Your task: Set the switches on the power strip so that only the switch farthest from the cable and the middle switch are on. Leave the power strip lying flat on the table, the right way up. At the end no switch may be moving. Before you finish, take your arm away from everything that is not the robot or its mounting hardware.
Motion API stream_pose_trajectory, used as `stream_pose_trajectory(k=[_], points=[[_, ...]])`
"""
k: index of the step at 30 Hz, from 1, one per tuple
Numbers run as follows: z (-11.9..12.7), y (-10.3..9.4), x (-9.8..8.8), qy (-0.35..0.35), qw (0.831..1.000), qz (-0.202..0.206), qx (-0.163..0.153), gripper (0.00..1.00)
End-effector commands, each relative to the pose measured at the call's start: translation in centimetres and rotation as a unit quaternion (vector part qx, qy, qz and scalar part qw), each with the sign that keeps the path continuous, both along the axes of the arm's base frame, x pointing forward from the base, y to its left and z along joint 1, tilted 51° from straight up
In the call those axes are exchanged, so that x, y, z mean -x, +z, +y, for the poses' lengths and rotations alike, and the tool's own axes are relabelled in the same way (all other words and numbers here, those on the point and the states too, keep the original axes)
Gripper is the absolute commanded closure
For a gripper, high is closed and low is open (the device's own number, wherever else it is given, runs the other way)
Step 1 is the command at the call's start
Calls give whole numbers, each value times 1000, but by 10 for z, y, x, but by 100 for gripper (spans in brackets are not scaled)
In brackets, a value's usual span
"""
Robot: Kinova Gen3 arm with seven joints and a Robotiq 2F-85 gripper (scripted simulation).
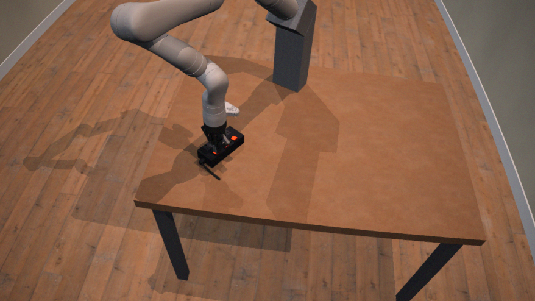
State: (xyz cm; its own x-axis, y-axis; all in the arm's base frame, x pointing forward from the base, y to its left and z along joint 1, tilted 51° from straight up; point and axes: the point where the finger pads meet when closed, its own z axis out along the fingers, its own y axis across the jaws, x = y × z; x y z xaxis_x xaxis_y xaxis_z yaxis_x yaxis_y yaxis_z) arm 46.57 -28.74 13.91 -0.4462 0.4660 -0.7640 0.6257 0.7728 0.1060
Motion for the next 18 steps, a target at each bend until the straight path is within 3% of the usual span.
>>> stream_pose_trajectory(k=[1, 18], points=[[-2, 1, -2, 2, 1000, -1, 6, 100], [-5, -3, -6, 2, 1000, -1, 6, 100]])
